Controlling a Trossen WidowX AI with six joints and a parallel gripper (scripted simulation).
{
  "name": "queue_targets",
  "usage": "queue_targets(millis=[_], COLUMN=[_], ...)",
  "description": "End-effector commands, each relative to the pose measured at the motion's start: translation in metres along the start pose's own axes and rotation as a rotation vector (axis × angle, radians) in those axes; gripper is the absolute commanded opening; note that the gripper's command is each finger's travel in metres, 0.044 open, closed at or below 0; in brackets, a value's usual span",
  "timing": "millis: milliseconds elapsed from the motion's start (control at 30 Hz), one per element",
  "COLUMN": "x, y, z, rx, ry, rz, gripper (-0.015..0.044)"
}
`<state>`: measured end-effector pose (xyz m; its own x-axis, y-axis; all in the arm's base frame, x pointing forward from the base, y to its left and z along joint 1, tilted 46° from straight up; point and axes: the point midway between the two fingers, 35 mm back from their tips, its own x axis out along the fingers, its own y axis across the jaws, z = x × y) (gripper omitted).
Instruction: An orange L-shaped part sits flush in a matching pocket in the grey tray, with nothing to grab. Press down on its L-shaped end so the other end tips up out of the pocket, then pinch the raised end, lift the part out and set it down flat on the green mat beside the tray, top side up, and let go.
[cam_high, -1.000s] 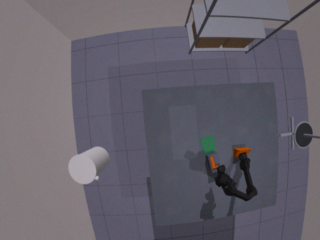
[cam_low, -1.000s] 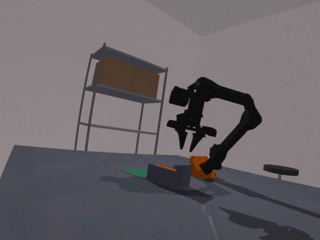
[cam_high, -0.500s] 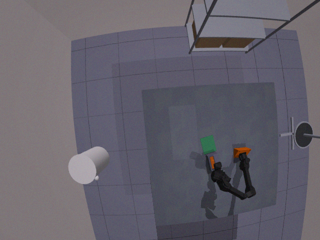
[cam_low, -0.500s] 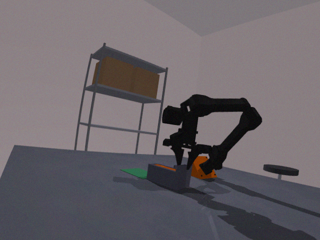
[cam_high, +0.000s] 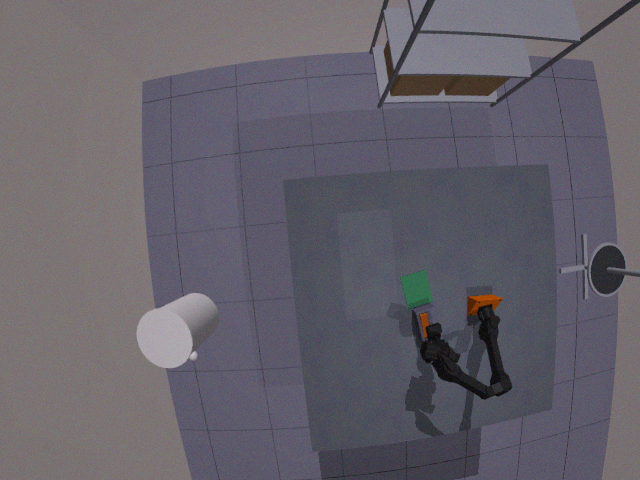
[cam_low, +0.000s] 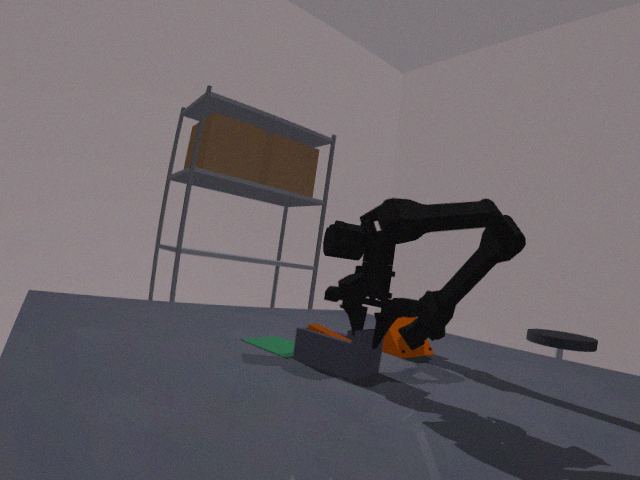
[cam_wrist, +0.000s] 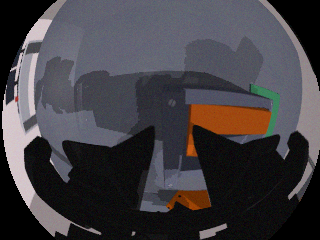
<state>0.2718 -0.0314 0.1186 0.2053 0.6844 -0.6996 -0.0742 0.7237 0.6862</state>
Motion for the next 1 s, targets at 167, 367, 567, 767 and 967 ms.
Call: queue_targets(millis=[167,367,567,767,967], x=[0.017,0.021,0.021,0.020,0.011], y=[0.000,0.000,0.000,0.002,0.010], z=[-0.001,-0.001,-0.001,0.000,-0.001], rx=[-0.002,-0.002,-0.002,-0.005,-0.002], ry=[0.004,0.004,0.004,-0.001,0.003], rz=[0.003,0.003,0.003,0.009,0.005], gripper=[0.0180,0.0180,0.0180,0.0180,0.0180])
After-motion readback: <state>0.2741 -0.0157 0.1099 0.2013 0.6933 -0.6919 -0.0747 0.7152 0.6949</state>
